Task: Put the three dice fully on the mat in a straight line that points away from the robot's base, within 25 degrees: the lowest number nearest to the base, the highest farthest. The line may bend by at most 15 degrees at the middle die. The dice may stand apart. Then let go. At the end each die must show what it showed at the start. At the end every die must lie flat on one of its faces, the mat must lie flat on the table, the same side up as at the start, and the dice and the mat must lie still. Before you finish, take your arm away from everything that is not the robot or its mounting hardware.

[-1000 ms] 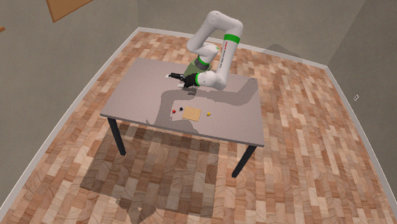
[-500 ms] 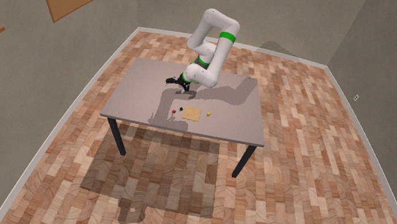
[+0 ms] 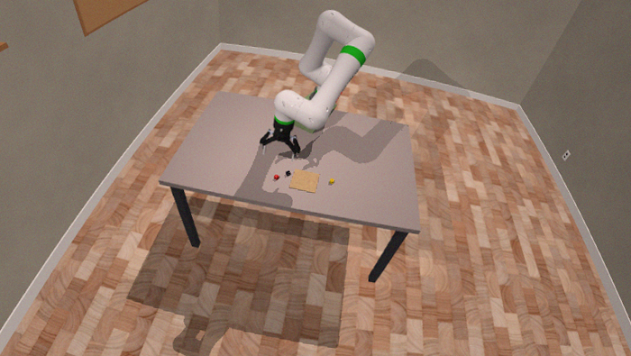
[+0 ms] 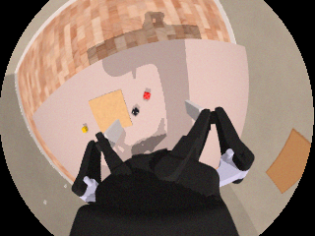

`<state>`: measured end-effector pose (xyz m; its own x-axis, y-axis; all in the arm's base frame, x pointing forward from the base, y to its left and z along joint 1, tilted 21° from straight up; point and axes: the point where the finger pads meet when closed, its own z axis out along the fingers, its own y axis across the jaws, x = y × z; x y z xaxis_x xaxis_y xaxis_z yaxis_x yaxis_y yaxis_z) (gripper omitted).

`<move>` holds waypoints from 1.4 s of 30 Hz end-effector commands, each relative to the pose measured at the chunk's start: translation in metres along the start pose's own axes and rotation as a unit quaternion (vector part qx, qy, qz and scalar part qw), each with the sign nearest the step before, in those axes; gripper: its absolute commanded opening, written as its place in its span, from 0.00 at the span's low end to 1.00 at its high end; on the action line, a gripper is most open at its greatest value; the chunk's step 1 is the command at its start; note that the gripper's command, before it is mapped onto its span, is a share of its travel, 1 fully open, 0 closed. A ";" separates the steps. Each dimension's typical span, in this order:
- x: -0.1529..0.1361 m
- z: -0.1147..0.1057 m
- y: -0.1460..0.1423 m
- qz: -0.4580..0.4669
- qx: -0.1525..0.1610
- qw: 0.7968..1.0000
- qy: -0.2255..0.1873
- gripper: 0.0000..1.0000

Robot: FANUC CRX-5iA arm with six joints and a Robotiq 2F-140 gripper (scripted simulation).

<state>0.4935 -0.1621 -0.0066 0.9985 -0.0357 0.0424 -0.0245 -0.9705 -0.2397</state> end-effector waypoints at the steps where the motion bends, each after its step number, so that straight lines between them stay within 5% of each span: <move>1: 0.026 0.000 -0.004 0.001 0.044 0.998 0.047 1.00; 22: 0.029 0.006 -0.004 0.001 0.046 0.998 0.051 1.00; 34: 0.036 0.081 -0.011 0.001 0.046 0.998 0.051 1.00; 42: 0.038 0.093 -0.013 0.001 0.046 0.998 0.051 1.00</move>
<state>0.5357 -0.1291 -0.0914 0.9881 -0.0665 0.1389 -0.0175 -0.9446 -0.3279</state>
